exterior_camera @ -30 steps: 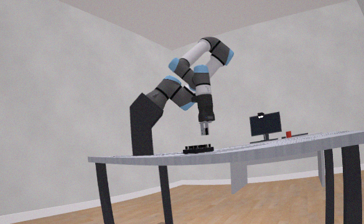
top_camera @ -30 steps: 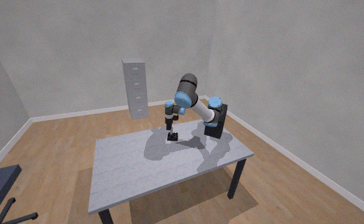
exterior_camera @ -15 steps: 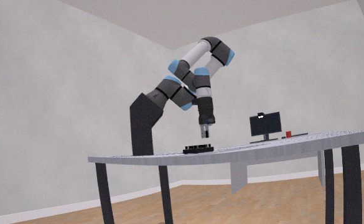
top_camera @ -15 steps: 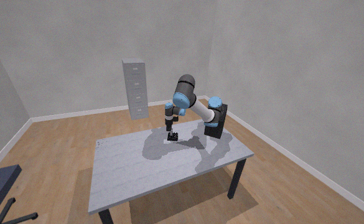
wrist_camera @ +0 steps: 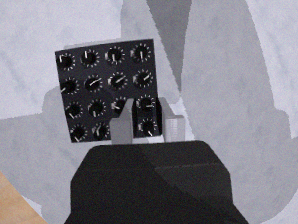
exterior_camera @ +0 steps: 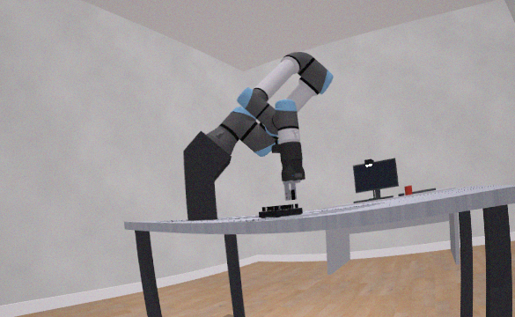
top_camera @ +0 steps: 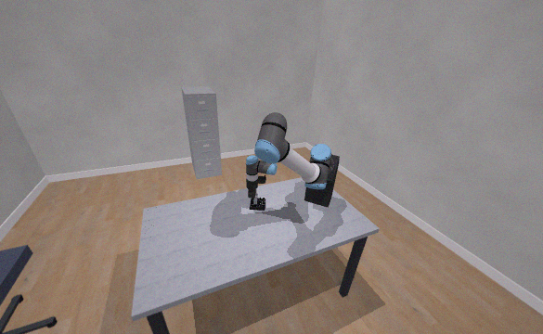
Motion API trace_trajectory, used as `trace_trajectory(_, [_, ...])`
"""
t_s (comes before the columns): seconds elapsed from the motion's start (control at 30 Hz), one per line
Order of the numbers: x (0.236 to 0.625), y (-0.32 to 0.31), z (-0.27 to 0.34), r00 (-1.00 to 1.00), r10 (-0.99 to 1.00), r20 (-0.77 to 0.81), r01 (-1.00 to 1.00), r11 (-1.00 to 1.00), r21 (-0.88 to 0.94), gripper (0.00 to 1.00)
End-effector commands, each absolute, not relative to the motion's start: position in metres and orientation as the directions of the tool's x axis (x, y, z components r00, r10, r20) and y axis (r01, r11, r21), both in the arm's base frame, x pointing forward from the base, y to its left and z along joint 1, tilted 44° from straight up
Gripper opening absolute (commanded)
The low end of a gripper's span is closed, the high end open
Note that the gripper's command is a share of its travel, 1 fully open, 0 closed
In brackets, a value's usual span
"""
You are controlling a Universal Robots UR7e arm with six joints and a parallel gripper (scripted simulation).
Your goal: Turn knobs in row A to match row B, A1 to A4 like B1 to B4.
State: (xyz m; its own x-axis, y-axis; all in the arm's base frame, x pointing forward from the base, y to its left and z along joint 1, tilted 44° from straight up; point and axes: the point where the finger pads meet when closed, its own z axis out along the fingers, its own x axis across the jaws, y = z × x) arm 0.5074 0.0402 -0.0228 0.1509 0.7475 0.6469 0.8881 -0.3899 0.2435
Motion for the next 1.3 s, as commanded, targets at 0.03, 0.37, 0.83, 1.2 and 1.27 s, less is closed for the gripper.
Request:
trace_trajectory(0.03, [0.5117, 0.0428, -0.0267, 0.149, 0.749, 0.645, 0.887, -0.390, 0.247, 0.46])
trace_trajectory(0.37, [0.5126, 0.0451, -0.0296, 0.150, 0.749, 0.645, 0.887, -0.390, 0.246, 0.46])
trace_trajectory(0.83, [0.5128, 0.0448, -0.0293, 0.150, 0.749, 0.645, 0.887, -0.390, 0.247, 0.46])
trace_trajectory(1.2, [0.5128, 0.0448, -0.0293, 0.150, 0.749, 0.645, 0.887, -0.390, 0.247, 0.46])
trace_trajectory(1.27, [0.5128, 0.0448, -0.0293, 0.150, 0.749, 0.645, 0.887, -0.390, 0.247, 0.46])
